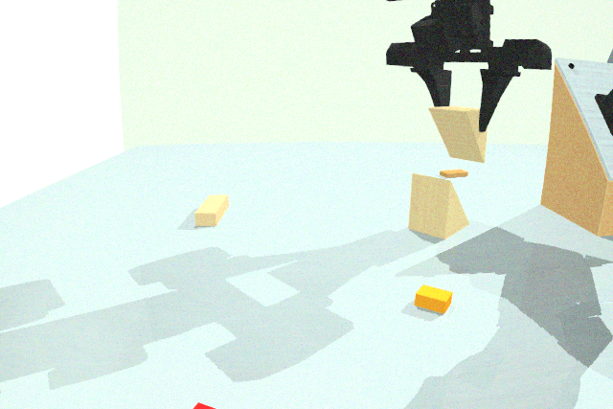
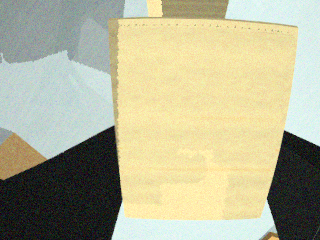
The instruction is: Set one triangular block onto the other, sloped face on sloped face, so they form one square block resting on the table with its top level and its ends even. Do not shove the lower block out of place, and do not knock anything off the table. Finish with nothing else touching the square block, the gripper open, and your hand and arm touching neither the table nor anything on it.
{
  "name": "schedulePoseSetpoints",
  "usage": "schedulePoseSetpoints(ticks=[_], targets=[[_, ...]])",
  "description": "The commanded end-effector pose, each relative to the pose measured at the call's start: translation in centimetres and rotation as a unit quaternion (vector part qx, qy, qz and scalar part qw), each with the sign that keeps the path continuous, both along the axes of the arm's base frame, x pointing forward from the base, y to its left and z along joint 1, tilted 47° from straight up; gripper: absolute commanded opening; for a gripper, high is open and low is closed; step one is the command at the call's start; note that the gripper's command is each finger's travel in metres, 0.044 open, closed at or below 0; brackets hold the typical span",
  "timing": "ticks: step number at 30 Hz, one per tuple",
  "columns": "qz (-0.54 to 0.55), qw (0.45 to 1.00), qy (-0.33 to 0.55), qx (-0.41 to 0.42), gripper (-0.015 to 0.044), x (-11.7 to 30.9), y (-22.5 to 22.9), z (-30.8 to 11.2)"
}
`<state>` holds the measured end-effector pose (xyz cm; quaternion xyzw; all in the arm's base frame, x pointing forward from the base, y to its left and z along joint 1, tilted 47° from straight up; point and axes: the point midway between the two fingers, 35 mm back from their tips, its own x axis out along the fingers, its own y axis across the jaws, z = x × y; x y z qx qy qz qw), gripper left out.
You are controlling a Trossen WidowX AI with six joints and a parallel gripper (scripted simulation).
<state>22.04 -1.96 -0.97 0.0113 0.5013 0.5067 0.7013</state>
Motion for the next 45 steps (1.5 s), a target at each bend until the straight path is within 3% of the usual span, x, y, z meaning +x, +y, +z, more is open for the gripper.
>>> schedulePoseSetpoints(ticks=[1, 16, 45], targets=[[-0.002, 1.000, 0.003, 0.006, 0.0000, -0.1, 1.6, -0.7], [-0.001, 1.000, 0.003, 0.007, 0.0000, 1.0, 4.4, -2.3], [-0.005, 1.000, 0.003, 0.008, 0.0000, 1.1, 4.4, -2.3]])
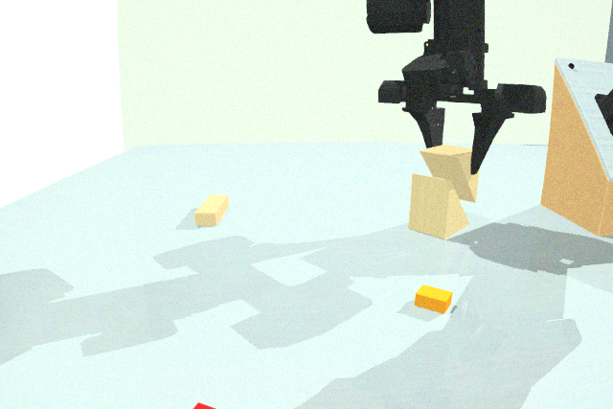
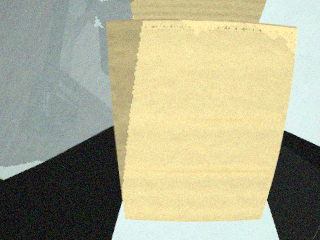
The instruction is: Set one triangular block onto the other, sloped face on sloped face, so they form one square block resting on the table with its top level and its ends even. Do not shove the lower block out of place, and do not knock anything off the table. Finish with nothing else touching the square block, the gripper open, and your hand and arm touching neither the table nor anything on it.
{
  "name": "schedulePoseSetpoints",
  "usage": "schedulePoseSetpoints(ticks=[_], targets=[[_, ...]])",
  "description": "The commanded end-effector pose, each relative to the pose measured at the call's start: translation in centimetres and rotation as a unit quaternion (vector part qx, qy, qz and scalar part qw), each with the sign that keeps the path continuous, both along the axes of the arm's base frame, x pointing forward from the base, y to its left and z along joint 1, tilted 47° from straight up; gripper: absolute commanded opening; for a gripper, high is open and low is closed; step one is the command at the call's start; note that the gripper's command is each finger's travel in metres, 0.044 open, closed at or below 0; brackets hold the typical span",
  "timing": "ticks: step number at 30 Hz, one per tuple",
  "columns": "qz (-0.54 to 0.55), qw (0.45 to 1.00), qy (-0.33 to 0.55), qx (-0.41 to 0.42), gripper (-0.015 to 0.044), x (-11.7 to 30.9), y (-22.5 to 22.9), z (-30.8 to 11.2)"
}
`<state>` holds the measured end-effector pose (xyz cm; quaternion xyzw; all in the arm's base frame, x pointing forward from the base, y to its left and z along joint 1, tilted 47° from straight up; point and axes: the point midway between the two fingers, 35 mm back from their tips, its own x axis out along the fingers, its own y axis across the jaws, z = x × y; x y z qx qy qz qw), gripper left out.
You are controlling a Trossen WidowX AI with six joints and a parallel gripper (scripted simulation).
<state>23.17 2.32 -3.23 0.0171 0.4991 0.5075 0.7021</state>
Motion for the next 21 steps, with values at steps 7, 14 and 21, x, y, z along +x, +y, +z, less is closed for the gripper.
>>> schedulePoseSetpoints(ticks=[7, 14, 21], targets=[[-0.003, 1.000, 0.002, 0.003, 0.0000, 0.00, 0.14, -0.05], [-0.003, 1.000, 0.002, 0.003, 0.0000, 0.13, 0.49, -0.25], [-0.003, 1.000, 0.002, 0.003, 0.0000, 0.27, 0.88, -0.46]])
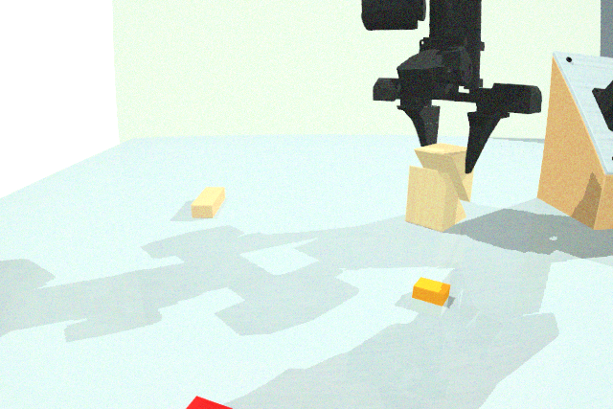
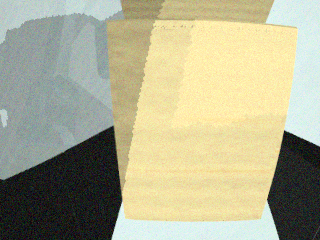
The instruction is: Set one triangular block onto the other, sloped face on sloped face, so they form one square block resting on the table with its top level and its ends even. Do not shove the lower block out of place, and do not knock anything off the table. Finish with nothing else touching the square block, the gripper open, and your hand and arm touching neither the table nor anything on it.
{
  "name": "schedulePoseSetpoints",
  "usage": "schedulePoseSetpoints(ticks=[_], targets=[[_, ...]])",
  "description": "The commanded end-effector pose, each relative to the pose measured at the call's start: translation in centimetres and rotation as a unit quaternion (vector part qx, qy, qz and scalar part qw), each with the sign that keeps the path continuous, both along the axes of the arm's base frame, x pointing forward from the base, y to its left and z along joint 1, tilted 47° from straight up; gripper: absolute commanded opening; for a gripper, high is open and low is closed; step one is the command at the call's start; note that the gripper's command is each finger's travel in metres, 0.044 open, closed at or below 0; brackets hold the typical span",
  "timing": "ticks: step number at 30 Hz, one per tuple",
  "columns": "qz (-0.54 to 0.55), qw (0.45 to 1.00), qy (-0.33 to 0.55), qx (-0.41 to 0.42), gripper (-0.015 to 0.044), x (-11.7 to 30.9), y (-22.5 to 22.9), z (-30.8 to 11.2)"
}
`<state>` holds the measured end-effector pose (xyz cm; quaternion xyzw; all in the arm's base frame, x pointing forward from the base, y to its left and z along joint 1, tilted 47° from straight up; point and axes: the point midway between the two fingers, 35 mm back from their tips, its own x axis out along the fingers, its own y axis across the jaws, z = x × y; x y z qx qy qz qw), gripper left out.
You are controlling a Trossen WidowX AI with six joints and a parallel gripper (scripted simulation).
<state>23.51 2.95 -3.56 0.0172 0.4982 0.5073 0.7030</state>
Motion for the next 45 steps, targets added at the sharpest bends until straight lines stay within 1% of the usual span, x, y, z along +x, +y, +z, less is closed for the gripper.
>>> schedulePoseSetpoints(ticks=[1, 22, 45], targets=[[-0.002, 1.000, 0.003, 0.003, 0.0000, 0.0, 0.3, -0.2], [-0.001, 1.000, 0.003, 0.004, 0.0000, 0.3, 1.4, -0.8], [-0.002, 1.000, 0.004, 0.005, 0.0000, 0.3, 1.5, -0.8]])
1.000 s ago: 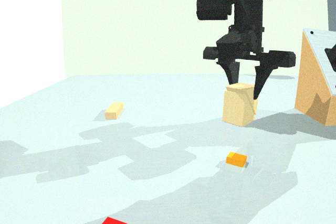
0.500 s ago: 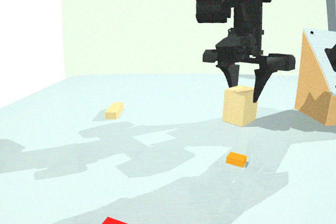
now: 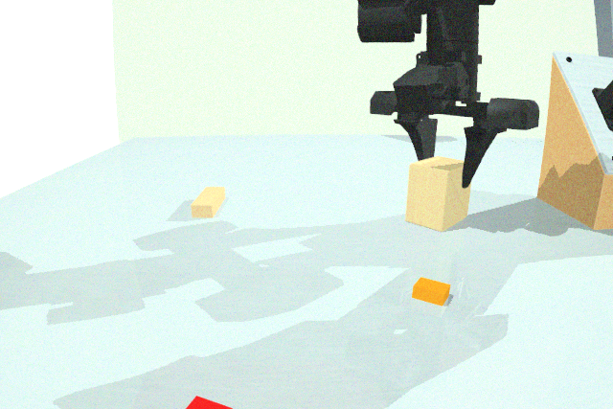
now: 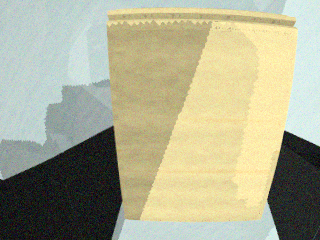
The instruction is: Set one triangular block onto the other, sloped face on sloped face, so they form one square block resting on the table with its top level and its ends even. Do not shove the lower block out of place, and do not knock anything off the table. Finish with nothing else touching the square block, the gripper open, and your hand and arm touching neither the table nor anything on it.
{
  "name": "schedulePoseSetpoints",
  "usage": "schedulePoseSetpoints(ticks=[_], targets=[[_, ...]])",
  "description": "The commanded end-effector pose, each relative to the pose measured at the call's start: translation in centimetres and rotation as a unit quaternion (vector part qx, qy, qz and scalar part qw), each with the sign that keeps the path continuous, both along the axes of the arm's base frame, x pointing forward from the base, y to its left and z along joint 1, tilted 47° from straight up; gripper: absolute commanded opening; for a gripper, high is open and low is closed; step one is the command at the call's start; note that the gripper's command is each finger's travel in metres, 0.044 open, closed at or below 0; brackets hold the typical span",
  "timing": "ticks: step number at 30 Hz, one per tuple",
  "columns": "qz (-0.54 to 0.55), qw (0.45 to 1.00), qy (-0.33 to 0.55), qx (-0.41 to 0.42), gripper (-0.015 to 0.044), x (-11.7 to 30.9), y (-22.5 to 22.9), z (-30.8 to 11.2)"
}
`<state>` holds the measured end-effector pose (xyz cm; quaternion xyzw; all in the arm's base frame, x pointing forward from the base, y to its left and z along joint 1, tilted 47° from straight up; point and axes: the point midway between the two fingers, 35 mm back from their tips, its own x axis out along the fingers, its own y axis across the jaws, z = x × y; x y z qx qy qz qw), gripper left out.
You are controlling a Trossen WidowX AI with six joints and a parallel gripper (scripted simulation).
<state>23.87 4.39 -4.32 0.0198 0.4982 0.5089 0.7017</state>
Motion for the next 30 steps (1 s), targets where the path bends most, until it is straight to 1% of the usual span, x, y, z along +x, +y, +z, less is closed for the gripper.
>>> schedulePoseSetpoints(ticks=[1, 19, 30], targets=[[-0.002, 1.000, 0.002, 0.002, 0.0000, -0.04, 0.09, -0.03], [-0.001, 1.000, 0.002, 0.003, 0.0000, 0.00, 0.18, -0.07], [0.000, 1.000, 0.000, 0.000, 0.0289, 0.04, 0.12, -0.06]])
